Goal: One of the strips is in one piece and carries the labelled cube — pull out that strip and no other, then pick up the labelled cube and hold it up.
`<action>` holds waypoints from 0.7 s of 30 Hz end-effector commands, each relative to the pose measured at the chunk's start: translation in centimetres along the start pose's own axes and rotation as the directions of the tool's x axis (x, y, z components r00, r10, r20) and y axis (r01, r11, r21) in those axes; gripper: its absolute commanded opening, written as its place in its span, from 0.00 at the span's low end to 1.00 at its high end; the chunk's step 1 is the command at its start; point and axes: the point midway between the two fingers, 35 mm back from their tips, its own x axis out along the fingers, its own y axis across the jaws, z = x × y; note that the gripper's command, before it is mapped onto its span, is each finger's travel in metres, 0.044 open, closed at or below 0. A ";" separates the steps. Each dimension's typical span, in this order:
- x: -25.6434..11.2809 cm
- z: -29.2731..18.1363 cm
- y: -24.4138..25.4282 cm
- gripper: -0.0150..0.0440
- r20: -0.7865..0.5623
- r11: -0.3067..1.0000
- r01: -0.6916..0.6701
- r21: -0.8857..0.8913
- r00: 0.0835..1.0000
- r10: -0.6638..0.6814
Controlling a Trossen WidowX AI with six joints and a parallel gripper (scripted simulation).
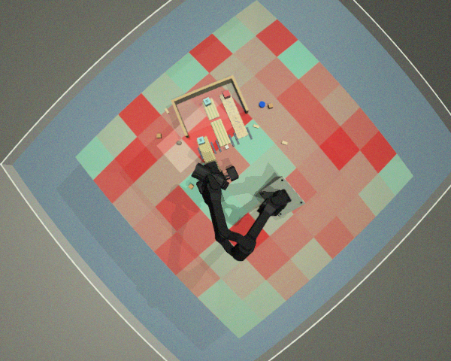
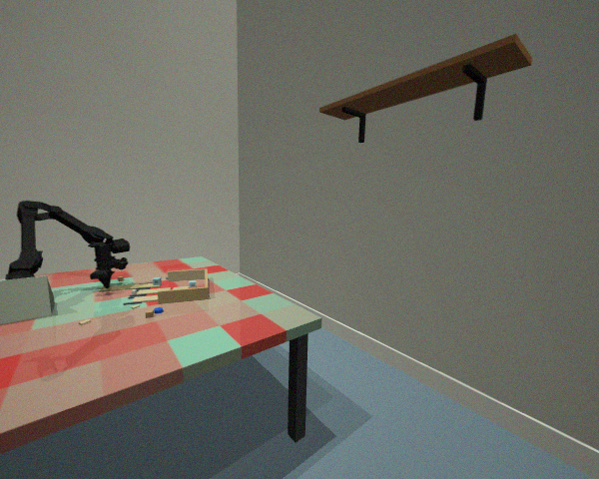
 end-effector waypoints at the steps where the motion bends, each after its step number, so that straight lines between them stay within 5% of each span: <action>1: 0.5 -0.8 -0.2 0.25 -0.027 1.000 0.006 0.002 1.000 -0.006; 16: 0.5 -0.8 -0.2 0.25 -0.027 1.000 0.006 0.002 1.000 -0.006; 21: -3.9 0.2 0.0 0.25 -0.025 1.000 0.008 0.001 1.000 -0.008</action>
